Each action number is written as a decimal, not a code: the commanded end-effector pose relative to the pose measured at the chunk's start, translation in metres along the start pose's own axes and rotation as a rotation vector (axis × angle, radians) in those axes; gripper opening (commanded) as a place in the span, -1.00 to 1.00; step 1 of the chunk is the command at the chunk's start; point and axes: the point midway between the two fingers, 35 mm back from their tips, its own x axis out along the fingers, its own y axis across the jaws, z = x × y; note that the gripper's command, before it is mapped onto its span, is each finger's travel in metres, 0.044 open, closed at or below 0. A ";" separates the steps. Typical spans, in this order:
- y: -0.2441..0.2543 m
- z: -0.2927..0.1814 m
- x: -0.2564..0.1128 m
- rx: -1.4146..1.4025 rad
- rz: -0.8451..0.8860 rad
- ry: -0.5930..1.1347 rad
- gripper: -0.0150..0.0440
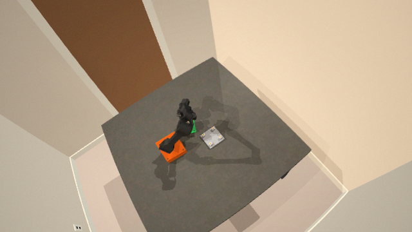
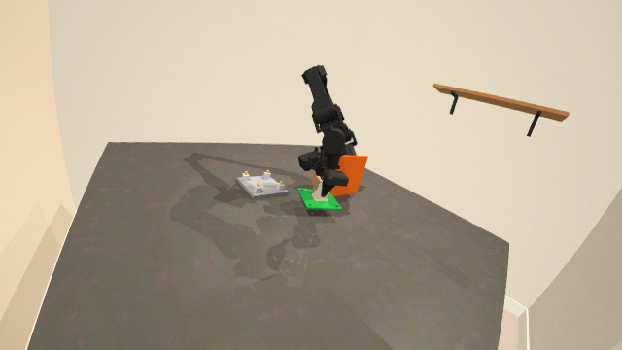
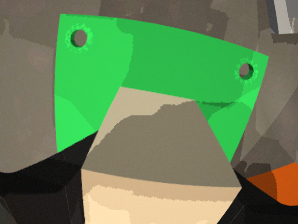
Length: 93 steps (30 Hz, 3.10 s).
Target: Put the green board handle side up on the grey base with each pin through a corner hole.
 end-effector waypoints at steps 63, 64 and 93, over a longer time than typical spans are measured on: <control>-0.037 0.083 -0.057 -0.182 0.040 -0.007 -0.49; -0.038 0.085 -0.057 -0.187 0.040 -0.007 -0.49; -0.085 0.137 -0.055 -0.321 0.026 -0.013 -0.49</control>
